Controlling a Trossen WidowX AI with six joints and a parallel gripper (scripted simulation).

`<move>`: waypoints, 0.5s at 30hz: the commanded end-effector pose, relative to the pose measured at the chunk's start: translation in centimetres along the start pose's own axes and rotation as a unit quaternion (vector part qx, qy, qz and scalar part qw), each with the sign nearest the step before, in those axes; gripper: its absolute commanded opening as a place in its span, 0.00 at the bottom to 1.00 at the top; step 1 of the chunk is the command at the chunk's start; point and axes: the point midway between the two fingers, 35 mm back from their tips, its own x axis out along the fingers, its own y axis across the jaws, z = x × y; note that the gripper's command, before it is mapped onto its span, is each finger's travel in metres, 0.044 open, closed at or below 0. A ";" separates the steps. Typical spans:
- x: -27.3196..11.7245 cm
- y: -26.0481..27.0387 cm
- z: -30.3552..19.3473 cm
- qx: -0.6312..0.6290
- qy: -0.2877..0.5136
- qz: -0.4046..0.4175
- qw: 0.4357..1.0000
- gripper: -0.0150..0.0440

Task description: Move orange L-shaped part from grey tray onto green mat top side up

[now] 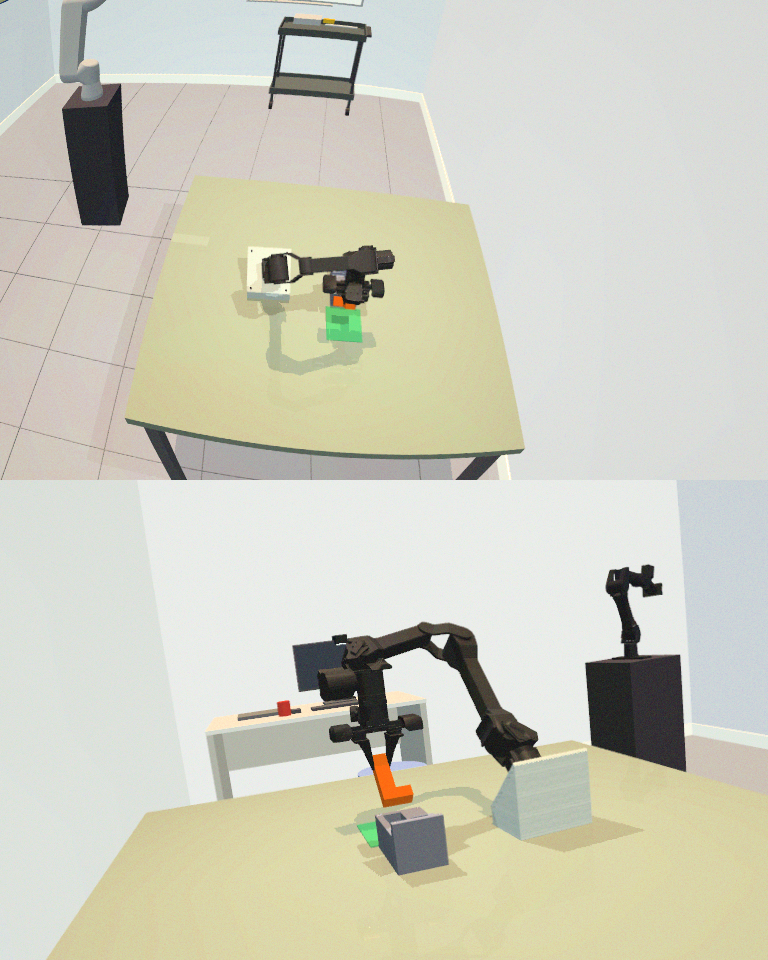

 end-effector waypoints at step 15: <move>2.9 -0.1 0.1 -0.002 -0.002 -0.001 1.000 0.25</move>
